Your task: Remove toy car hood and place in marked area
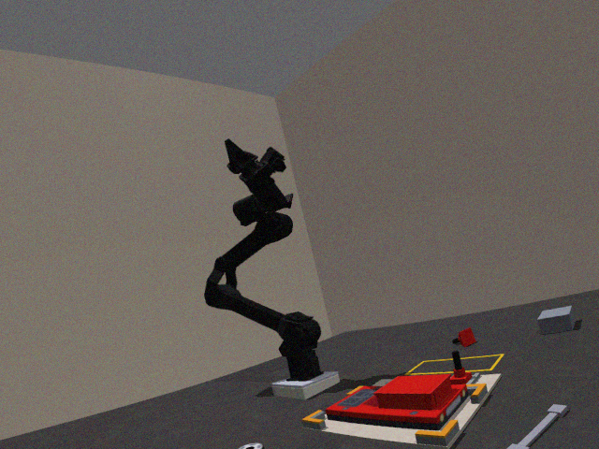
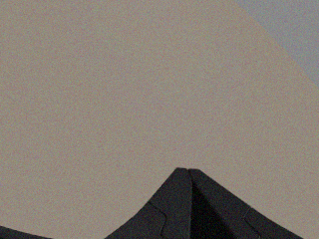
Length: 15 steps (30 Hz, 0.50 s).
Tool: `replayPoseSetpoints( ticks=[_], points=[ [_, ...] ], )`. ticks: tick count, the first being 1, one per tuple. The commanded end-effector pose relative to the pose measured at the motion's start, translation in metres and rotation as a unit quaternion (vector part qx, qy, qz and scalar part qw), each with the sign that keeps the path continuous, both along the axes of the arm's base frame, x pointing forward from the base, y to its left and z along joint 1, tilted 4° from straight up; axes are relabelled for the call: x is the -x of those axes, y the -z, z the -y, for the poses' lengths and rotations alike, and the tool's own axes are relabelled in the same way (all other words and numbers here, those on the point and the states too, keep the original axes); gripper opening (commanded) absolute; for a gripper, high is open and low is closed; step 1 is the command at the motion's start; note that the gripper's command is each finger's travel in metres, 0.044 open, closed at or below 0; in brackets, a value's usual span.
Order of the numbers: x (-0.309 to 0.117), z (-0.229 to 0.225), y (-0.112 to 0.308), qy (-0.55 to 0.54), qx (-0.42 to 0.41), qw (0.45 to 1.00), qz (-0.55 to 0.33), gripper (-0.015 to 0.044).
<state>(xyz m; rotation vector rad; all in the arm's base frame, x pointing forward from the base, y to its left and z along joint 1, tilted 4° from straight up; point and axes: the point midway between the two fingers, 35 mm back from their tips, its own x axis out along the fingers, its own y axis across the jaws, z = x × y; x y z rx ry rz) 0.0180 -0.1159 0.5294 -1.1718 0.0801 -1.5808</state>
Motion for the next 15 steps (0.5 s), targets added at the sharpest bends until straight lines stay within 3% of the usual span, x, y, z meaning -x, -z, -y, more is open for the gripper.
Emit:
replayPoseSetpoints(
  ticks=[1,5,15],
  points=[
    [-0.001,0.000,0.000,-0.001,0.001,1.000,-0.001,0.0026],
    [-0.028,-0.007,-0.010,-0.016,0.020,0.999,-0.023,0.0131],
    [-0.176,-0.015,-0.008,-0.099,0.056,0.978,-0.173,0.0394]
  ],
)
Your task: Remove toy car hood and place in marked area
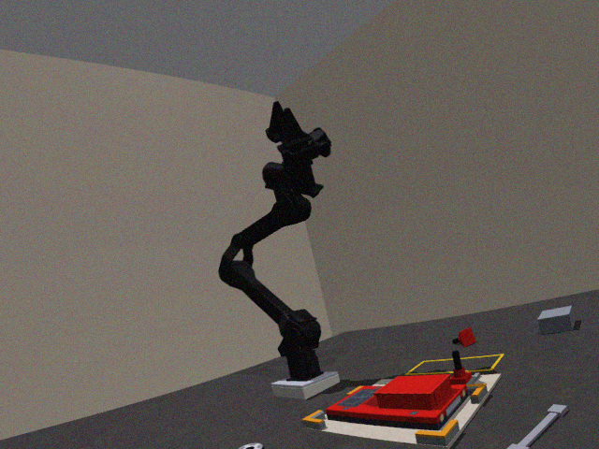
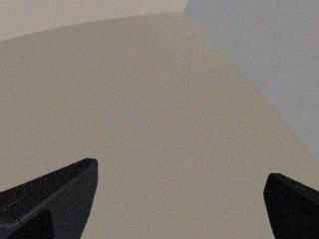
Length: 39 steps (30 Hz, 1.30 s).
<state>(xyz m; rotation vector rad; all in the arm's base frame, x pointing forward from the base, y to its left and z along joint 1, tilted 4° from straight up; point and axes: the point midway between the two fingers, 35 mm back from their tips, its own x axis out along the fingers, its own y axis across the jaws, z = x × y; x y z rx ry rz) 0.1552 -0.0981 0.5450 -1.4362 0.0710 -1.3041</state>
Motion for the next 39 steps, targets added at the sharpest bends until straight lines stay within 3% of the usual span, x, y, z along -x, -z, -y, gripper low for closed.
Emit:
replayPoseSetpoints(
  ticks=[1,2,11,20,26,32,37,39],
  points=[
    [-0.052,0.004,0.012,-0.027,-0.002,0.998,-0.062,0.0420],
    [-0.064,0.006,0.016,-0.033,-0.004,0.996,-0.077,0.0440],
    [-0.173,0.026,0.092,-0.139,-0.099,0.958,-0.228,0.0440],
    [-0.236,0.050,0.218,-0.208,-0.334,0.852,-0.346,0.0440],
    [-0.238,0.059,0.307,-0.186,-0.532,0.734,-0.379,0.0440],
    [-0.210,0.057,0.386,-0.090,-0.732,0.570,-0.362,0.0440],
    [-0.172,0.049,0.428,0.035,-0.851,0.420,-0.313,0.0440],
    [-0.166,0.048,0.432,0.054,-0.863,0.399,-0.305,0.0440]
  ],
)
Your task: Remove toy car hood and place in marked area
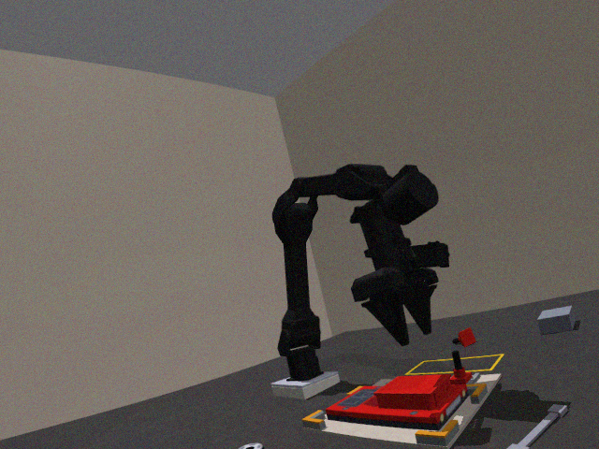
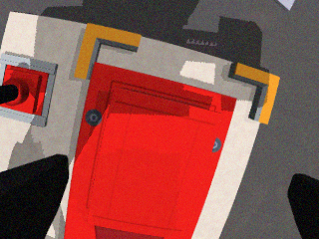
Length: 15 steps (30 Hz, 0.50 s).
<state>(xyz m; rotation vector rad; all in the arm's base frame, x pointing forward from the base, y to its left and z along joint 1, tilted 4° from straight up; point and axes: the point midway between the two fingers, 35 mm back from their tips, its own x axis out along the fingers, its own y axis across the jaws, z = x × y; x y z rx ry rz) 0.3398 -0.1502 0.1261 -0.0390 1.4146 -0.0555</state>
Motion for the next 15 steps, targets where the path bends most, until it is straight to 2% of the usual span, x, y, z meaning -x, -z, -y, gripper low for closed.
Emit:
replayPoseSetpoints(
  ticks=[1,15],
  points=[
    [0.0182,-0.0045,0.0134,0.074,-0.063,0.993,-0.063,0.0440],
    [0.0194,-0.0031,0.0177,0.074,-0.063,0.993,-0.063,0.0440]
  ],
)
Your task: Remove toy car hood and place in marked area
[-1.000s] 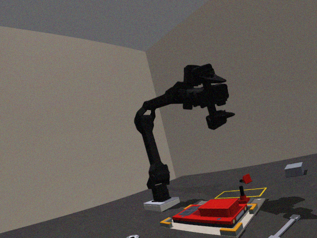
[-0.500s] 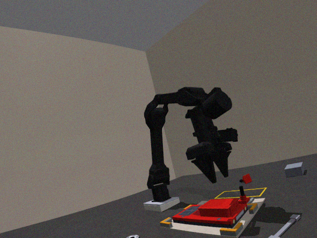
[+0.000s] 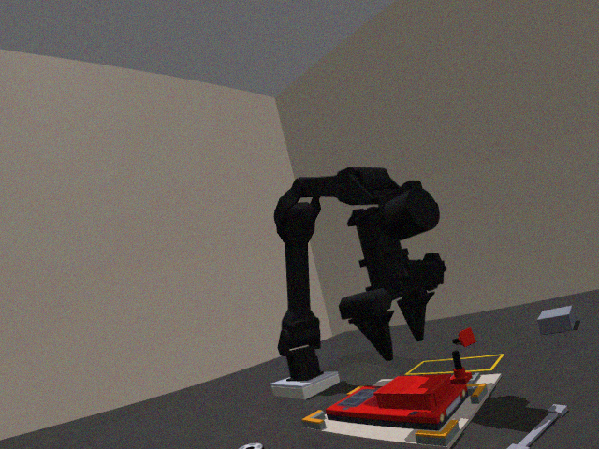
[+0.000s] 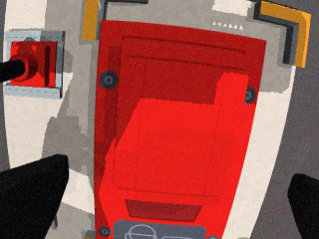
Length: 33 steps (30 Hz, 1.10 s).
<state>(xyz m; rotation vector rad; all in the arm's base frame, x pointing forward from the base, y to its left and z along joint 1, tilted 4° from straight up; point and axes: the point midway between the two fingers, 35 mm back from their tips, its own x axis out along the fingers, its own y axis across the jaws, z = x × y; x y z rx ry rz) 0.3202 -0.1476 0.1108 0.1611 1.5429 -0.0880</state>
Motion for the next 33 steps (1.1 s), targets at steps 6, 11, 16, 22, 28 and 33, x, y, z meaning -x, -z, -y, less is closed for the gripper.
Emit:
replayPoseSetpoints(
  ticks=[6,11,16,22,28,33],
  points=[
    [-0.001,-0.001,0.008,0.003,-0.003,1.000,0.000,0.0440],
    [-0.001,-0.001,0.013,0.003,-0.003,1.000,0.000,0.0440],
    [-0.001,-0.001,0.018,0.003,-0.003,1.000,0.000,0.0440],
    [-0.001,-0.001,0.023,0.003,-0.003,1.000,0.000,0.0440],
    [-0.001,-0.001,0.029,0.003,-0.003,1.000,0.000,0.0440],
    [-0.001,-0.002,0.034,0.003,-0.003,1.000,0.000,0.0440]
  ],
)
